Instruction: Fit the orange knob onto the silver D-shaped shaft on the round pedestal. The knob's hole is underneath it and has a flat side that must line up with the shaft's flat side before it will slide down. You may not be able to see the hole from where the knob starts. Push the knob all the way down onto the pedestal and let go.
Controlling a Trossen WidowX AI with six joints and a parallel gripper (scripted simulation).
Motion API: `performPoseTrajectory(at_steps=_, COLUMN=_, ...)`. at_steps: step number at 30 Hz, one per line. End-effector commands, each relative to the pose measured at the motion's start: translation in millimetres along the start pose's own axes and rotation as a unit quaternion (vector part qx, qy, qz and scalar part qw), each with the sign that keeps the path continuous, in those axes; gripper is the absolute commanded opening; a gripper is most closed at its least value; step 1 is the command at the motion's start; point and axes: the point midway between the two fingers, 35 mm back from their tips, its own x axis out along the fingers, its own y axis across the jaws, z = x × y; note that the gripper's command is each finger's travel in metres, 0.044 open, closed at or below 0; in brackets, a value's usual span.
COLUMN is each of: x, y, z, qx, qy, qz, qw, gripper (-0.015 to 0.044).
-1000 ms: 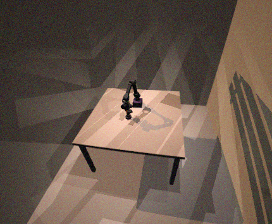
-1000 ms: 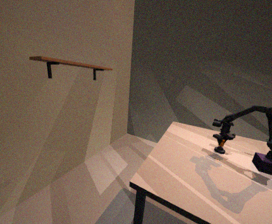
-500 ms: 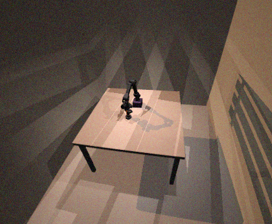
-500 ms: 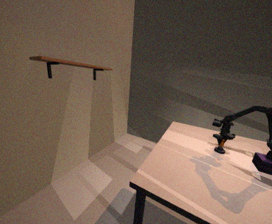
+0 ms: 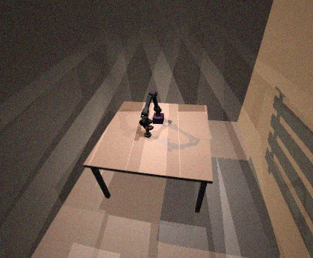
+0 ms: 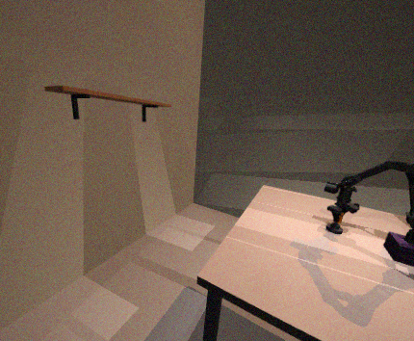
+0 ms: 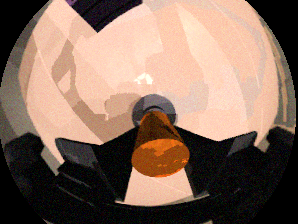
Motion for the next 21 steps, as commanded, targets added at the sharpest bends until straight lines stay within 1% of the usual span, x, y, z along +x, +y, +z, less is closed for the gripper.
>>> performPoseTrajectory(at_steps=1, x=1.2, y=0.2, z=-0.5, qx=-0.006, qy=0.003, qz=0.001, qw=1.0, gripper=0.0)
performPoseTrajectory(at_steps=18, x=-3.5, y=-1.2, z=-4.0, qx=-0.006, qy=0.003, qz=0.001, qw=1.0, gripper=0.0)
performPoseTrajectory(at_steps=21, x=-3.9, y=-1.3, z=-4.3, qx=-0.033, qy=0.003, qz=0.001, qw=0.999, gripper=0.0)
